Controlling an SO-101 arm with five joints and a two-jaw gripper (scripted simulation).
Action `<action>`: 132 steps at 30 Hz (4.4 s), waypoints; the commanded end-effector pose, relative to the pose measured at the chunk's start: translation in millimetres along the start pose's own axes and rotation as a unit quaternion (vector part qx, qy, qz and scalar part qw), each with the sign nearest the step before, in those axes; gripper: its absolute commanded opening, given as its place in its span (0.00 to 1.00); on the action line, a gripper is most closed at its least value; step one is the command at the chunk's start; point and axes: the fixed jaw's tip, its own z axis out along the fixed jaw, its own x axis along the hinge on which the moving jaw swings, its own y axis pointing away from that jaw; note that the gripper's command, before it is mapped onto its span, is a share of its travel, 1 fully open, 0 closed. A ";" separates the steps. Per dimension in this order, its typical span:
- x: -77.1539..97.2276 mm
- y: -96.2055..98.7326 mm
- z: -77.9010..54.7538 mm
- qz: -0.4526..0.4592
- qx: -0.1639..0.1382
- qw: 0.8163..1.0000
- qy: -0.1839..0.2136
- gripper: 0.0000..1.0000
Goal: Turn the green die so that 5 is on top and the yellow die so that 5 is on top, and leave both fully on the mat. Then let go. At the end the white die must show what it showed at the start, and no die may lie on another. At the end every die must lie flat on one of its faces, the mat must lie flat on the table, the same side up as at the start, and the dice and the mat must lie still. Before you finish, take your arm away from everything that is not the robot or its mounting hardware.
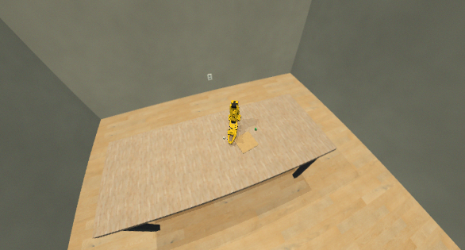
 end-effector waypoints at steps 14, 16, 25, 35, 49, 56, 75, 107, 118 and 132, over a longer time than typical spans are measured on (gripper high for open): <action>-4.7 -2.5 4.6 0.006 0.005 1.000 -0.024 0.00; -3.4 -2.5 5.2 0.006 0.005 1.000 -0.024 0.00; -1.6 -2.5 5.9 0.006 0.005 1.000 -0.024 0.00; 3.2 -2.5 8.0 0.006 0.005 1.000 -0.024 0.00; 7.0 -2.5 9.7 0.006 0.005 1.000 -0.024 0.00; 9.5 -2.5 10.7 0.006 0.005 1.000 -0.024 0.00; 13.4 -2.5 12.4 0.006 0.005 1.000 -0.024 0.00; 15.1 -2.5 13.2 0.006 0.005 1.000 -0.024 0.00; 15.1 -2.5 13.2 0.006 0.005 1.000 -0.024 0.05; 15.1 -2.5 13.2 0.006 0.005 1.000 -0.024 0.09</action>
